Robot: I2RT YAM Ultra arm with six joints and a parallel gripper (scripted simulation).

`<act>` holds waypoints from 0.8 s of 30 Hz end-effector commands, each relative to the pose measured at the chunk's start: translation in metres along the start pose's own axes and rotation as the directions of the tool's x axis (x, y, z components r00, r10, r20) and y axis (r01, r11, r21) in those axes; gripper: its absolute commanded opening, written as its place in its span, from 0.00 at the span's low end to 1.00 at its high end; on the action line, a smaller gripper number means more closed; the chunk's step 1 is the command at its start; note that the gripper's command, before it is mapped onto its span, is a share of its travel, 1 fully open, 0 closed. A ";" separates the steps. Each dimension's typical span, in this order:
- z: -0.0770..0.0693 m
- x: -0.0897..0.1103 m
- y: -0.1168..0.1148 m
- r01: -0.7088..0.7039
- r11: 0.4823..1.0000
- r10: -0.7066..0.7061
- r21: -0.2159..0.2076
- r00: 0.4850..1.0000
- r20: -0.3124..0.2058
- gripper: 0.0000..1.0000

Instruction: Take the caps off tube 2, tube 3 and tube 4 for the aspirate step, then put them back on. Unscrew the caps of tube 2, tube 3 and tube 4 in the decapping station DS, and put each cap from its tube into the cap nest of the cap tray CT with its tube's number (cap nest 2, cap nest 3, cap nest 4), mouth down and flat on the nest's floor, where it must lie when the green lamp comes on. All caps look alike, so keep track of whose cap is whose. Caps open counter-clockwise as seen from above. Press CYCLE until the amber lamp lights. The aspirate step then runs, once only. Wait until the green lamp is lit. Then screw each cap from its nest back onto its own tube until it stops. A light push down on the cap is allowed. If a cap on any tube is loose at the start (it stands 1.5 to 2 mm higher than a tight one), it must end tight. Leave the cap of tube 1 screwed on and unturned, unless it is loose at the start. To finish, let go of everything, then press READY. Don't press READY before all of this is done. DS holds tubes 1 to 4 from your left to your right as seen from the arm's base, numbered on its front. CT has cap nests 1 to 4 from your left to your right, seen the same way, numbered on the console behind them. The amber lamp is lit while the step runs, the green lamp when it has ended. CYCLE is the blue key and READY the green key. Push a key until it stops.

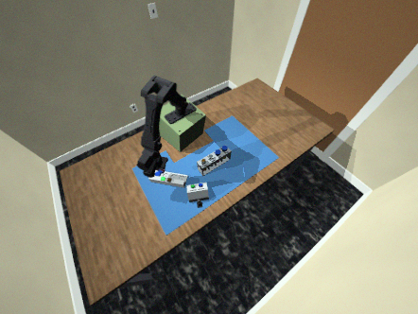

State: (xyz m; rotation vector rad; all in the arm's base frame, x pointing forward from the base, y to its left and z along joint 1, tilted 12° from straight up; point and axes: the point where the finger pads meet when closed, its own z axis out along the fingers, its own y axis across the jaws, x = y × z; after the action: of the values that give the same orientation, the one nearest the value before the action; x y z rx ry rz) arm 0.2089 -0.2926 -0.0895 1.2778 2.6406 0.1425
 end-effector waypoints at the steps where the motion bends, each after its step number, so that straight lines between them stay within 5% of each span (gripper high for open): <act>1: -0.012 0.004 -0.001 -0.005 1.000 0.005 -0.003 1.000 -0.019 0.00; 10: -0.056 0.003 -0.001 -0.005 1.000 0.005 -0.002 1.000 -0.019 0.00; 24: -0.056 0.003 -0.001 -0.005 1.000 0.005 -0.002 1.000 -0.019 0.00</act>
State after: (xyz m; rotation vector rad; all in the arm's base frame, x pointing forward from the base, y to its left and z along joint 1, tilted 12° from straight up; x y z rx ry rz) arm 0.1928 -0.2859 -0.0401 1.2912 2.6654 0.1734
